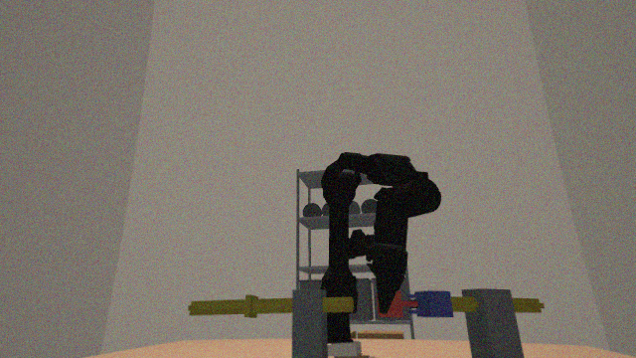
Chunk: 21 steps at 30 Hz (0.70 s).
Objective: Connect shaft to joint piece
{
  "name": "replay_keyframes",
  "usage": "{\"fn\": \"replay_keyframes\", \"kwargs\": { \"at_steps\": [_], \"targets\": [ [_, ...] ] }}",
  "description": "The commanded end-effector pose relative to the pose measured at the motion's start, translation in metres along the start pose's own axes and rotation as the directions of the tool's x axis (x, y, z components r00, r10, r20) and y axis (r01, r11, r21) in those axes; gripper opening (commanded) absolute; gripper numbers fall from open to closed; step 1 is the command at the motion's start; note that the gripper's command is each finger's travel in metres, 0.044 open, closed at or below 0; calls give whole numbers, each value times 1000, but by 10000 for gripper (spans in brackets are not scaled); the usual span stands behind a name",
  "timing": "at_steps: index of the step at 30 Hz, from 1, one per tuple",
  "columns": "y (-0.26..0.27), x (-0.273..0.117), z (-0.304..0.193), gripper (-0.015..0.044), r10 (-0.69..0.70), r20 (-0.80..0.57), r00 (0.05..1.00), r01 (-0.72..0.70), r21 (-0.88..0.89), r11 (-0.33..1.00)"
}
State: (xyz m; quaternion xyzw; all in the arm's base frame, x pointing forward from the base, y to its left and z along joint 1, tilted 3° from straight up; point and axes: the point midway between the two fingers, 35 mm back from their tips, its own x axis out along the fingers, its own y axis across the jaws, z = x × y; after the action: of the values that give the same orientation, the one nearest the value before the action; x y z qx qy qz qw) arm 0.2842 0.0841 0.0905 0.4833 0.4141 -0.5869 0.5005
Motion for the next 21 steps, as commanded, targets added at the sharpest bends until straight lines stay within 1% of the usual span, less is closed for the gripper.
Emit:
{"fn": "replay_keyframes", "kwargs": {
  "at_steps": [1, 7, 14, 21],
  "targets": [
    [0, -3, 2, 440, -2, 41, 999, 2, 4, 1000],
    [0, -6, 2, 440, -1, 37, 999, 1, -18, 1000],
    [4, -33, 5, 440, 20, -2, 1000, -20, -246, 969],
    [6, -60, 9, 440, 42, -42, 998, -57, -465, 883]
  ]
}}
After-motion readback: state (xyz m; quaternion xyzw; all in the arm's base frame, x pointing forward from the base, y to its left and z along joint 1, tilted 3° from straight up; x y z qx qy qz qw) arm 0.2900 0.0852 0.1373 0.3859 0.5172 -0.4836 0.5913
